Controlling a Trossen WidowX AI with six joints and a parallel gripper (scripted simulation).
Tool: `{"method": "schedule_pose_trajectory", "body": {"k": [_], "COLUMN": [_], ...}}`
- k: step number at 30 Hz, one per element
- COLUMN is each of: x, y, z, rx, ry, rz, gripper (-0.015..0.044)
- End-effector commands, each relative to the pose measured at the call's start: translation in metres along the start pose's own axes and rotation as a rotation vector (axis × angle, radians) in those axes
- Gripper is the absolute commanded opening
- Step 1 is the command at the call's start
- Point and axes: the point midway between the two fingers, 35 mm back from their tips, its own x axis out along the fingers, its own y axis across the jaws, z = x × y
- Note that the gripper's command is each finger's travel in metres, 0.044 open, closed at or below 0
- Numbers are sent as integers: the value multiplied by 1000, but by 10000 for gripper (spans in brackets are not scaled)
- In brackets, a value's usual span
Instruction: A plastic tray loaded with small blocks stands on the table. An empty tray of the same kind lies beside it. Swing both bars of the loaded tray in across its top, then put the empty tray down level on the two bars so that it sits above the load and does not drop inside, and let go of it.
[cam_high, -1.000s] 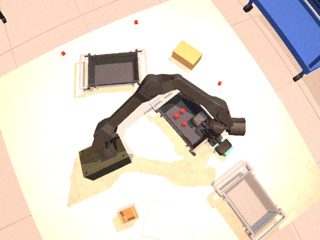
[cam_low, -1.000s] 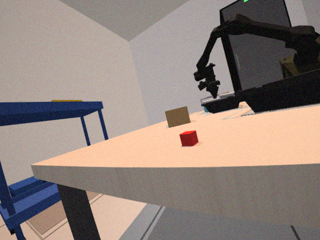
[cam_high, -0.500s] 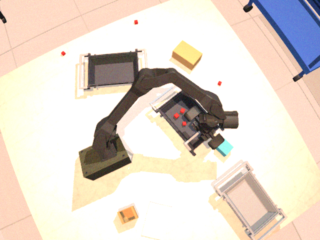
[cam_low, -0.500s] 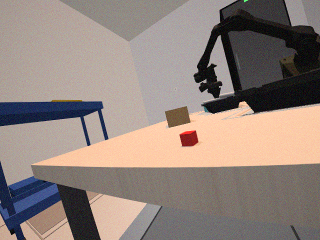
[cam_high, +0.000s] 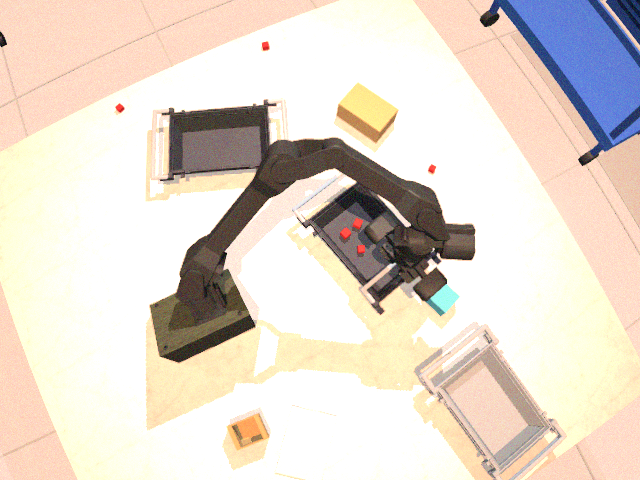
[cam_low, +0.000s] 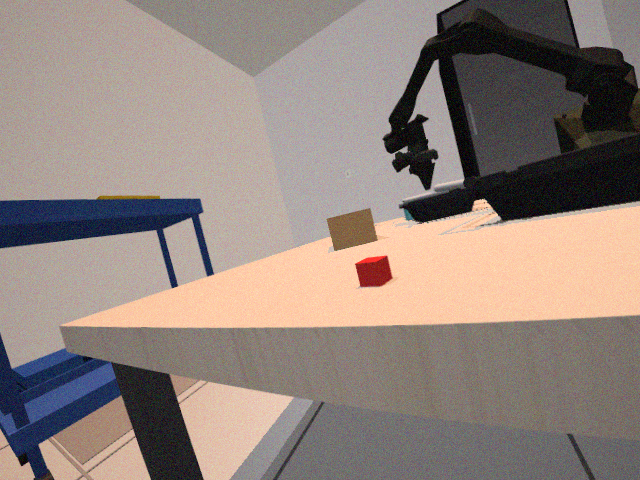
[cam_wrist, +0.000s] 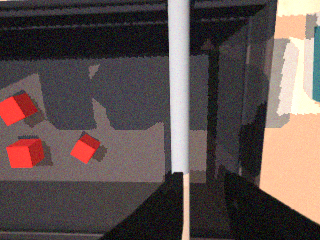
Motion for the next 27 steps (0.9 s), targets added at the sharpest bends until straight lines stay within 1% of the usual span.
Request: {"method": "schedule_pose_trajectory", "body": {"k": [1, 18, 21, 26, 27], "x": [0, -2, -23, -84, -91], "y": [0, -1, -2, 1, 2], "z": [0, 0, 1, -2, -4], "rx": [3, 3, 3, 1, 1], "ry": [0, 0, 0, 2, 2], "rz": [1, 0, -2, -2, -1], "gripper": [89, 89, 89, 89, 89]}}
